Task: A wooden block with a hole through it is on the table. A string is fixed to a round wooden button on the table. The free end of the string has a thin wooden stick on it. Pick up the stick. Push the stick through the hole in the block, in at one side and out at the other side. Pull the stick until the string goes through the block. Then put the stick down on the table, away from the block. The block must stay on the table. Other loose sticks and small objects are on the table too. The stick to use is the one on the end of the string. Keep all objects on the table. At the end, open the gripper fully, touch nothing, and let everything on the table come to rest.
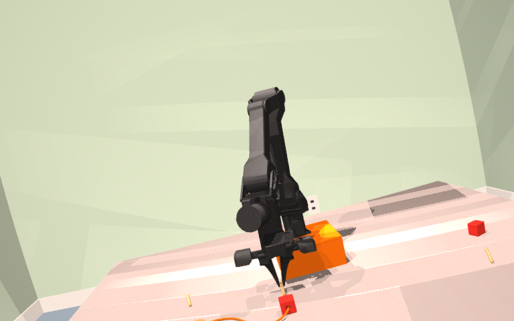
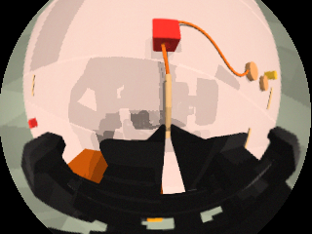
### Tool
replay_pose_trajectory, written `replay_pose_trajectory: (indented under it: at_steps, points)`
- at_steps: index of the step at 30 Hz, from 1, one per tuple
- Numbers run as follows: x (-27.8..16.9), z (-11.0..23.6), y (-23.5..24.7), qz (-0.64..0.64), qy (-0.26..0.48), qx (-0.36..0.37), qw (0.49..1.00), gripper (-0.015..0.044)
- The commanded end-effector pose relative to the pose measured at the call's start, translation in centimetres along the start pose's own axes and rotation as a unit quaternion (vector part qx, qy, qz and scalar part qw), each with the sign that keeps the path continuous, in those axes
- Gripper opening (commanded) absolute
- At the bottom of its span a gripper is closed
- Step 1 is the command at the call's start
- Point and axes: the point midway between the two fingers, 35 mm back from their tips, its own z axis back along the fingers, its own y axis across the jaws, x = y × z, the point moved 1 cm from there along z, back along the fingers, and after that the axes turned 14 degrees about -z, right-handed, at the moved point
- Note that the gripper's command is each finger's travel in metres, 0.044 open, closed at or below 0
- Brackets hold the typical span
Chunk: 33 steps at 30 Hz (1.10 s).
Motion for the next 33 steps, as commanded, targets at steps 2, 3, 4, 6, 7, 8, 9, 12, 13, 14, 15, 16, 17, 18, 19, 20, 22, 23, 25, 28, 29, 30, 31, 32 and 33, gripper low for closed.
replay_pose_trajectory:
  at_steps: [2, 3, 4, 6, 7, 8, 9, 12, 13, 14, 15, 16, 17, 18, 19, 20, 22, 23, 25, 28, 29, 30, 31, 32, 33]
  points:
    - [0.1, -0.8, 0.0, 0.0, 0.003, 0.014, 1.0, 0.0]
    - [0.1, -0.9, 0.0, -0.001, 0.004, 0.016, 1.0, 0.0]
    - [0.1, -1.0, 0.0, -0.001, 0.004, 0.018, 1.0, 0.0]
    - [0.1, -1.0, 0.0, -0.001, 0.004, 0.018, 1.0, 0.0]
    - [0.1, -1.0, 0.0, -0.001, 0.004, 0.018, 1.0, 0.0]
    - [0.1, -0.8, -0.1, -0.003, 0.005, 0.012, 1.0, 0.0026]
    - [0.1, -0.8, -0.1, -0.003, 0.005, 0.012, 1.0, 0.0053]
    - [0.1, -0.8, -0.1, -0.003, 0.005, 0.012, 1.0, 0.0131]
    - [0.1, -0.8, -0.1, -0.003, 0.005, 0.012, 1.0, 0.0157]
    - [0.1, -0.6, -0.1, -0.003, 0.005, 0.012, 1.0, 0.0184]
    - [0.3, 0.0, -0.1, -0.003, 0.004, 0.012, 1.0, 0.021]
    - [0.6, 1.0, -0.2, -0.003, 0.004, 0.012, 1.0, 0.021]
    - [0.9, 2.3, -0.2, -0.003, 0.004, 0.012, 1.0, 0.021]
    - [1.0, 3.7, -0.3, -0.003, 0.004, 0.012, 1.0, 0.021]
    - [1.0, 5.2, -0.3, -0.003, 0.004, 0.012, 1.0, 0.021]
    - [0.9, 6.3, -0.2, -0.003, 0.004, 0.012, 1.0, 0.021]
    - [0.8, 7.3, -0.2, -0.003, 0.004, 0.012, 1.0, 0.021]
    - [0.8, 7.3, -0.2, -0.003, 0.004, 0.012, 1.0, 0.021]
    - [0.8, 7.3, -0.2, -0.003, 0.004, 0.012, 1.0, 0.021]
    - [0.8, 7.3, -0.2, -0.003, 0.004, 0.012, 1.0, 0.021]
    - [0.8, 7.3, -0.2, -0.003, 0.004, 0.012, 1.0, 0.021]
    - [1.0, 6.7, -0.2, -0.004, 0.002, 0.012, 1.0, 0.0236]
    - [1.0, 6.7, -0.2, -0.004, 0.002, 0.012, 1.0, 0.0262]
    - [1.0, 6.7, -0.2, -0.004, 0.002, 0.012, 1.0, 0.0289]
    - [1.0, 6.7, -0.2, -0.004, 0.002, 0.012, 1.0, 0.0315]
